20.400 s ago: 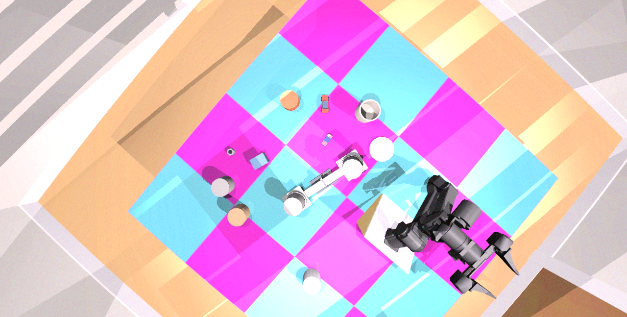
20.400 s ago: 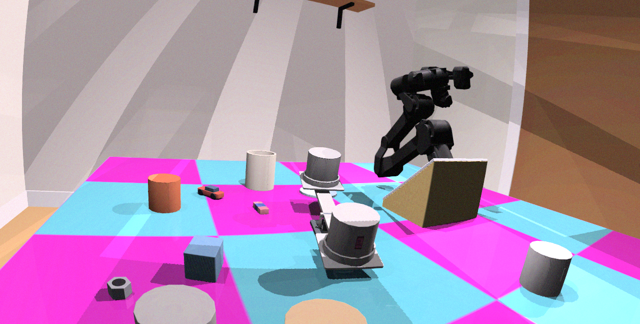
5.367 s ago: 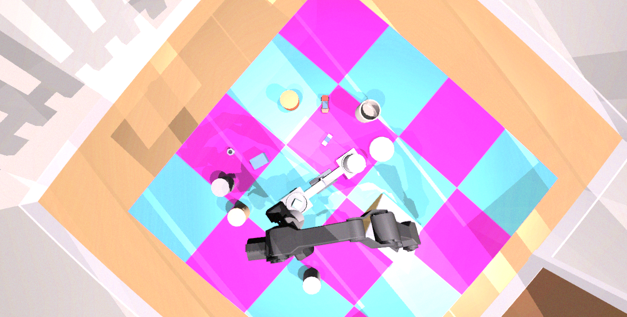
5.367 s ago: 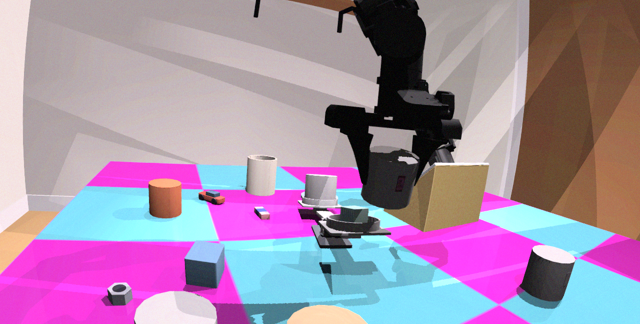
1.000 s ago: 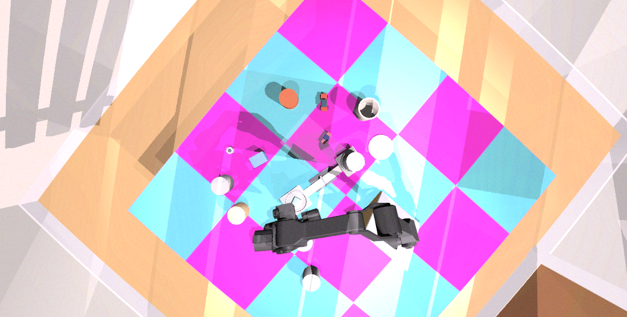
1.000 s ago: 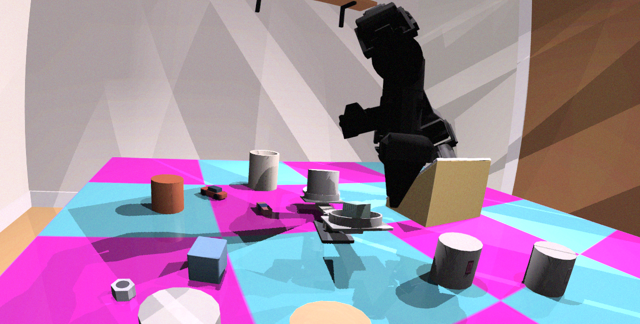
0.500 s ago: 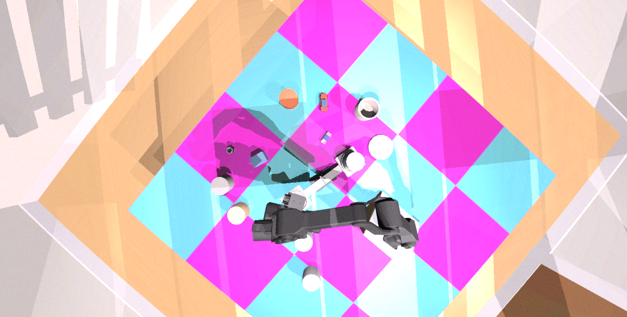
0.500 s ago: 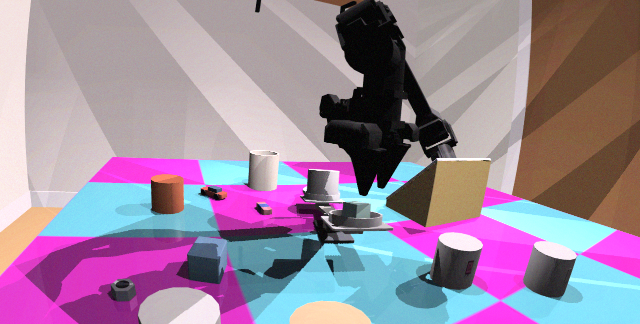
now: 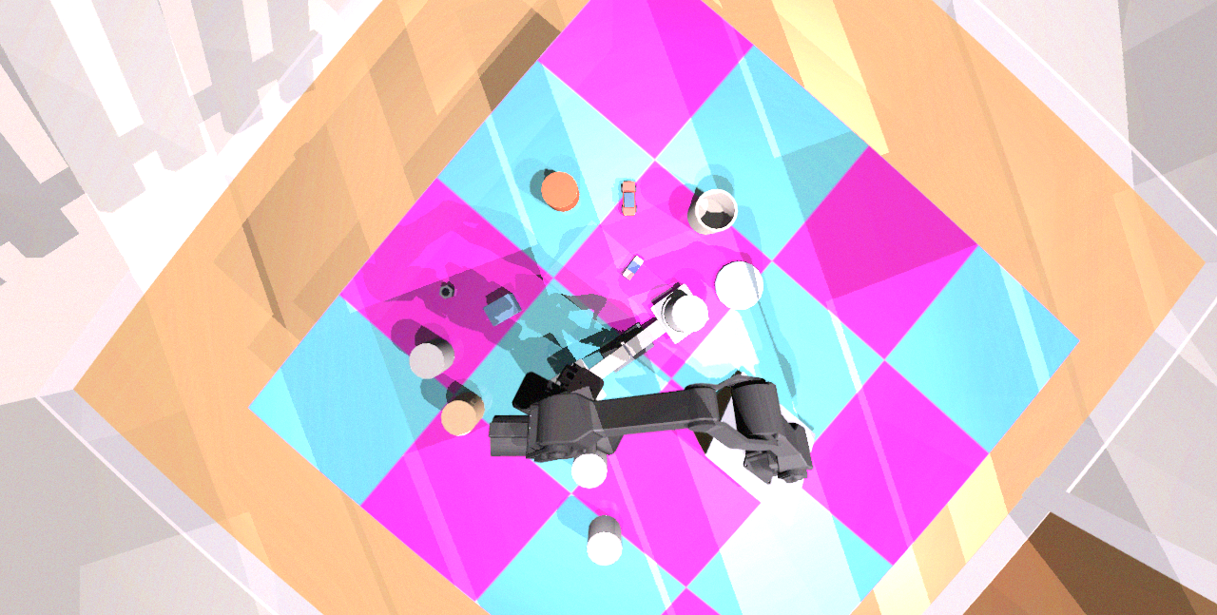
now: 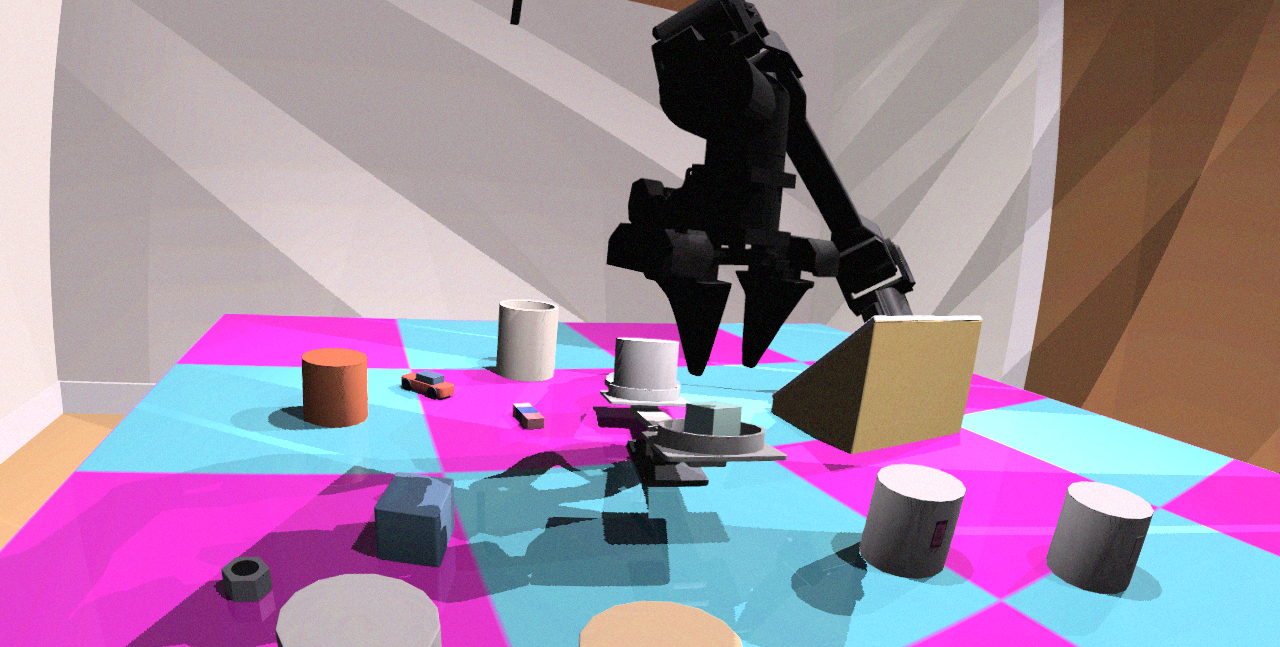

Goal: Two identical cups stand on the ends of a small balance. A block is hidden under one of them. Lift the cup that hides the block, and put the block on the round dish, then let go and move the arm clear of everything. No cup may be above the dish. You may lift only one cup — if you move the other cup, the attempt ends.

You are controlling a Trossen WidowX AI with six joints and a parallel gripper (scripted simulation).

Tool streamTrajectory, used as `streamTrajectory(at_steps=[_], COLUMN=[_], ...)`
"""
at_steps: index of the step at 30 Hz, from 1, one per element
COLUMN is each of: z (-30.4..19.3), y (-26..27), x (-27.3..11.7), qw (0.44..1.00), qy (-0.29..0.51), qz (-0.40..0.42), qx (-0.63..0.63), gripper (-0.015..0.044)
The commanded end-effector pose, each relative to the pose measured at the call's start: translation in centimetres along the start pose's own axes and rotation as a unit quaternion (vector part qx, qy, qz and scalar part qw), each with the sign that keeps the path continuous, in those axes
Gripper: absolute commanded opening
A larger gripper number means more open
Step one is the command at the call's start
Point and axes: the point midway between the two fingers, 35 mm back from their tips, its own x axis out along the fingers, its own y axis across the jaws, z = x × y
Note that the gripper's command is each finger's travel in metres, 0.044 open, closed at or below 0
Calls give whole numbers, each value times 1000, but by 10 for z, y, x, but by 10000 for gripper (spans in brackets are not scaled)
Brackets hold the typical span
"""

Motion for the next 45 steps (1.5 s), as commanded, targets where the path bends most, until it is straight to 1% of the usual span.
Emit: streamTrajectory(at_steps=[1, 29, 33, 40, 44, 45], z=[2, 3, 3, 3, 2, 2], y=[1, 1, 1, 1, 2, 3], x=[10, 49, 49, 49, 41, 35], qw=[1000, 1000, 1000, 1000, 1000, 1000], qy=[-2, -3, -3, -3, -2, -2], qz=[3, 3, 3, 3, 3, 3], qx=[6, 6, 6, 6, 6, 6], gripper=[260, 260, 155, 108, 3, 0])
